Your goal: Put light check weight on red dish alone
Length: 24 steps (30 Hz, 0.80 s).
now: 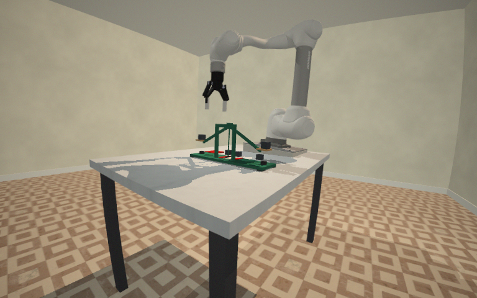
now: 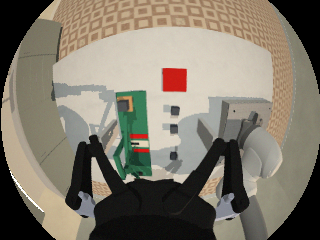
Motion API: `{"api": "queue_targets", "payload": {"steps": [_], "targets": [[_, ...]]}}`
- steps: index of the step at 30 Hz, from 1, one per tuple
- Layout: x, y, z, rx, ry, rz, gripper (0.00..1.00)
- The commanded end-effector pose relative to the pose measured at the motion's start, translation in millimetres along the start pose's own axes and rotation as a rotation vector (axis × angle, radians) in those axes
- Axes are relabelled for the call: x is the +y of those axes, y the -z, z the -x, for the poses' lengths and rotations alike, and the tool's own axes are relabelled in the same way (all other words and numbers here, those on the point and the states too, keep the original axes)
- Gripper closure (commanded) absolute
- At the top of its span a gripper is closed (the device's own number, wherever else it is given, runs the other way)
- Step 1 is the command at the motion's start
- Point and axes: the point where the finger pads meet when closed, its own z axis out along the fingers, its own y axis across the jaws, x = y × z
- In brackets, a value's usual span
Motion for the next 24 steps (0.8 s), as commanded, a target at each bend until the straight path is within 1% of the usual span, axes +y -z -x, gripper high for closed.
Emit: {"api": "queue_targets", "payload": {"steps": [1, 2, 3, 4, 6, 7, 9, 10, 24], "targets": [[-39.2, -17.7, -2.5, 0.001, 0.0, 0.001, 0.0], [-66.2, -32.6, -1.3, 0.001, -0.001, 0.001, 0.0], [-66.2, -32.6, -1.3, 0.001, -0.001, 0.001, 0.0], [-87.7, -45.6, 0.6, 0.001, -0.001, 0.001, 0.0], [-87.7, -45.6, 0.6, 0.001, -0.001, 0.001, 0.0], [-101.7, -54.6, 2.2, 0.001, -0.001, 0.001, 0.0], [-109.2, -59.6, 3.2, 0.001, -0.001, 0.001, 0.0], [-109.2, -59.6, 3.2, 0.001, -0.001, 0.001, 0.65], [-109.2, -59.6, 3.2, 0.001, -0.001, 0.001, 0.65]]}}
